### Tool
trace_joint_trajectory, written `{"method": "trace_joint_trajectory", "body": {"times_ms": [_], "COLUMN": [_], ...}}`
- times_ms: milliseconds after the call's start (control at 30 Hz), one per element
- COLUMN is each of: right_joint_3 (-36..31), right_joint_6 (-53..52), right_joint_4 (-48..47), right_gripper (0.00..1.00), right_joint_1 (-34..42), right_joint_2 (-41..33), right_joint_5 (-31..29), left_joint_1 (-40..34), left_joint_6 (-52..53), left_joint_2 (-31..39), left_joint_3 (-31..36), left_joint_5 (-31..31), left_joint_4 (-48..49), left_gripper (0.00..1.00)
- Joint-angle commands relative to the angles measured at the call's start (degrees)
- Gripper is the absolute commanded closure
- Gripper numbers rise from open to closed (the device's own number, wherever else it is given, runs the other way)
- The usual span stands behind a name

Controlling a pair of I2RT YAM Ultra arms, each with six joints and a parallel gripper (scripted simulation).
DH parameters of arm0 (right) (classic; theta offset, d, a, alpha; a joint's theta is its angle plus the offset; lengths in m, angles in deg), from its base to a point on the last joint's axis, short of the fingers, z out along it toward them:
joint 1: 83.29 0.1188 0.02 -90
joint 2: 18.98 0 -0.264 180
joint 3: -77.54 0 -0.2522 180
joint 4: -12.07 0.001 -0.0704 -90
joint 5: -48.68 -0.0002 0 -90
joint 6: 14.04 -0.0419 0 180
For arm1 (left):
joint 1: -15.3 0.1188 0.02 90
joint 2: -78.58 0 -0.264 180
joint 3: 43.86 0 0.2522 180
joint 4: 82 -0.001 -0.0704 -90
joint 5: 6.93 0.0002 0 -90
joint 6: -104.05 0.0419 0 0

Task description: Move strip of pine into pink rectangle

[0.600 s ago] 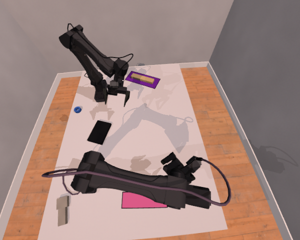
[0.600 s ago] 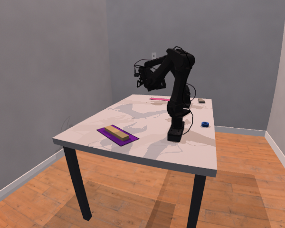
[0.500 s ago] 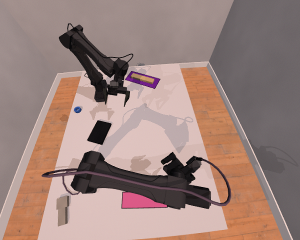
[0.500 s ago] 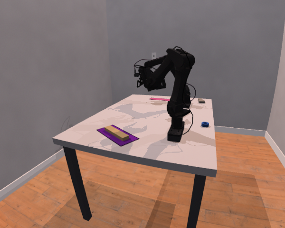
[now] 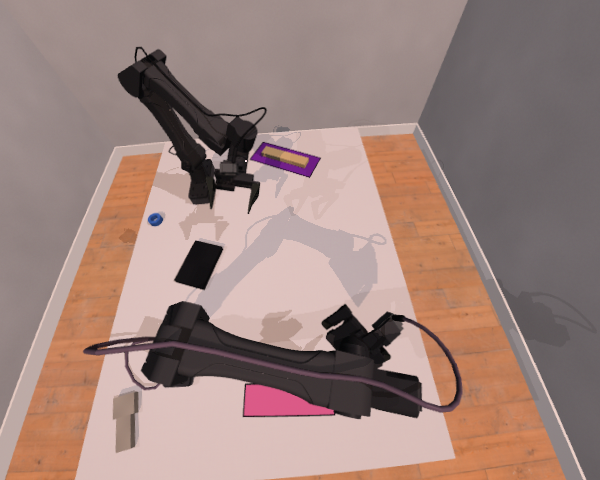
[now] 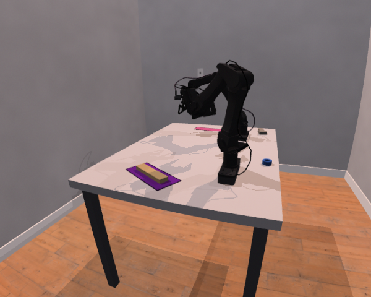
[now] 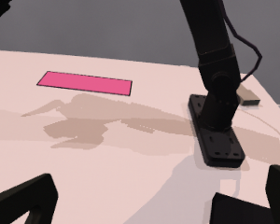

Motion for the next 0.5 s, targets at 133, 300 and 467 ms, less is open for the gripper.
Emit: {"method": "trace_joint_trajectory", "body": {"times_ms": [133,300,467], "right_joint_3": [-0.9,-5.1,-9.0], "right_joint_6": [-2.9,-7.4,-11.9], "right_joint_4": [-4.8,-12.5,-19.1], "right_gripper": [0.0,0.0,0.0], "right_joint_1": [2.3,12.0,21.0], "right_joint_2": [-1.6,-5.8,-9.9], "right_joint_5": [-3.3,-8.6,-12.8], "left_joint_1": [1.5,7.6,14.6], "left_joint_6": [-1.7,-3.5,-3.4], "left_joint_2": [2.5,10.4,17.5], "left_joint_3": [1.7,6.2,6.7], "left_joint_5": [-2.5,-6.7,-9.5], "left_joint_4": [-5.2,-14.7,-24.7], "left_gripper": [0.0,0.0,0.0]}}
